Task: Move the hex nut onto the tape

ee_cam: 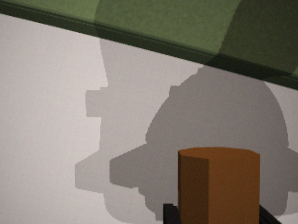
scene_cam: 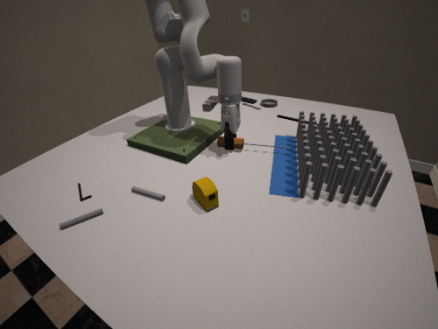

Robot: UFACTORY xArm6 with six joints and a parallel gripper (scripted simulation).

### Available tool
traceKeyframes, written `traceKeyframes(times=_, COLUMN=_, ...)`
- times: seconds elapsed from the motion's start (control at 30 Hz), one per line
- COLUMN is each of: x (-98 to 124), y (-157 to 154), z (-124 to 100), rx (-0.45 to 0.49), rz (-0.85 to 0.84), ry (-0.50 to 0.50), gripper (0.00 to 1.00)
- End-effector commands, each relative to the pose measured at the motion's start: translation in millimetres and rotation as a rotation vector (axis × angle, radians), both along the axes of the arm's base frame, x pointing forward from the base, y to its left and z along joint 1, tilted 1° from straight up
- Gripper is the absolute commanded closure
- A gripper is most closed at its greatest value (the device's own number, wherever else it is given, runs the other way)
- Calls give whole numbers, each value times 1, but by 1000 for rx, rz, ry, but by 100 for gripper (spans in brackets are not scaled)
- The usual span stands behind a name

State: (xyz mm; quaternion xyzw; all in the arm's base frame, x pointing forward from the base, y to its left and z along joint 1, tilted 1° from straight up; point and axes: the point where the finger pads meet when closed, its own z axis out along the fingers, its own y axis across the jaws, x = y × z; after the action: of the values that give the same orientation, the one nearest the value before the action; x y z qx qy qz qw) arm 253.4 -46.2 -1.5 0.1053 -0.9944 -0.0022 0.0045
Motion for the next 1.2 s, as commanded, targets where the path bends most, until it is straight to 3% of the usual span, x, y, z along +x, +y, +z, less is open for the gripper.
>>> traceKeyframes(times=0.0, x=2, y=0, z=1, rx=-1, rz=0, ry=-3, gripper=100)
traceKeyframes(times=0.67, x=22, y=4, z=0, rx=0, rz=0, ry=-3, gripper=100)
traceKeyframes(times=1.17, x=71, y=15, z=0, rx=0, rz=0, ry=-3, gripper=100)
